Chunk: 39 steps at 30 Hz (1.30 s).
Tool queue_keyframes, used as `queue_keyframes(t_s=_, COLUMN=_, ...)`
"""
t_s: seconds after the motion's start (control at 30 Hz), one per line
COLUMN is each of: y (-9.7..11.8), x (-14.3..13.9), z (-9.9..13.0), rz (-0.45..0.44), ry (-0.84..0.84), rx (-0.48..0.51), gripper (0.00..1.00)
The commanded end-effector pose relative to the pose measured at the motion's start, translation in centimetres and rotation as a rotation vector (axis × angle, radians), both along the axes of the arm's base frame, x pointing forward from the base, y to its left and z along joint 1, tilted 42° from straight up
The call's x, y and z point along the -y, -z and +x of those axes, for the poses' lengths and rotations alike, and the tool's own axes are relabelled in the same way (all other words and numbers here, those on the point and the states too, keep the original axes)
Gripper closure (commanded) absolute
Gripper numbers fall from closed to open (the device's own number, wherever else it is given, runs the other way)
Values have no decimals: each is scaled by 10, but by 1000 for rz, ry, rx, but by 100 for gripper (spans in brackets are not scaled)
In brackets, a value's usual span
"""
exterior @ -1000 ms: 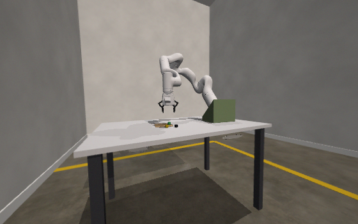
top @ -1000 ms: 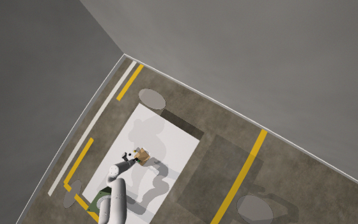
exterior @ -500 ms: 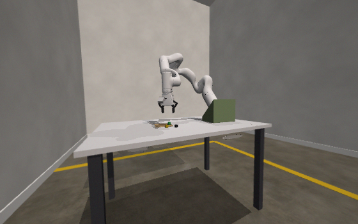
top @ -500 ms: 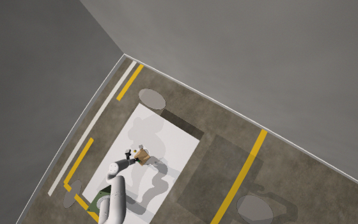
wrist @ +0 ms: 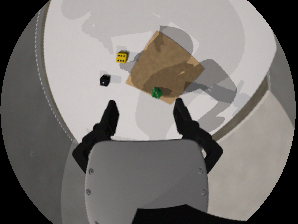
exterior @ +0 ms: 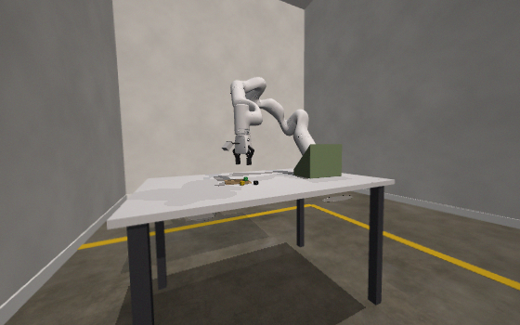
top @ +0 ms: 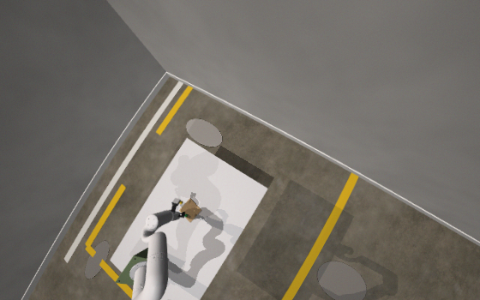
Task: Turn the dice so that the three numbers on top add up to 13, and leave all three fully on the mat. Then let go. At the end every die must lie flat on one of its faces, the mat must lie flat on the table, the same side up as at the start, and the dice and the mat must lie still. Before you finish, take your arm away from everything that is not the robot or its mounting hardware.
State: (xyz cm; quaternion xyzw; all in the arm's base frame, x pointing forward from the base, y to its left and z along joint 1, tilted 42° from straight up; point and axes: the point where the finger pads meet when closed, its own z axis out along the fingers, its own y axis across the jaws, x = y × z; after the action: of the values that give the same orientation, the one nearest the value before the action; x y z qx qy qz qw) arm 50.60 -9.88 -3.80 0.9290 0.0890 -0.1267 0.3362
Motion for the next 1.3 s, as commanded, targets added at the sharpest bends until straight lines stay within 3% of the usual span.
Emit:
queue_keyframes(t_s=0.0, y=4, x=-3, z=5, rz=-36, ry=120, rx=122, gripper=0)
queue_keyframes(t_s=0.17, y=7, x=-5, z=7, rz=-53, ry=193, rx=187, gripper=0)
queue_keyframes(t_s=0.23, y=10, x=-7, z=10, rz=-73, ry=281, rx=263, gripper=0)
queue_keyframes(t_s=0.67, y=22, x=-14, z=18, rz=-142, ry=587, rx=532, gripper=0)
queue_keyframes(t_s=0.77, y=22, x=-14, z=18, rz=-144, ry=594, rx=537, gripper=0)
queue_keyframes(t_s=0.83, y=26, x=-16, z=21, rz=-166, ry=693, rx=624, gripper=0)
queue_keyframes(t_s=1.27, y=37, x=-23, z=28, rz=-229, ry=972, rx=867, gripper=0)
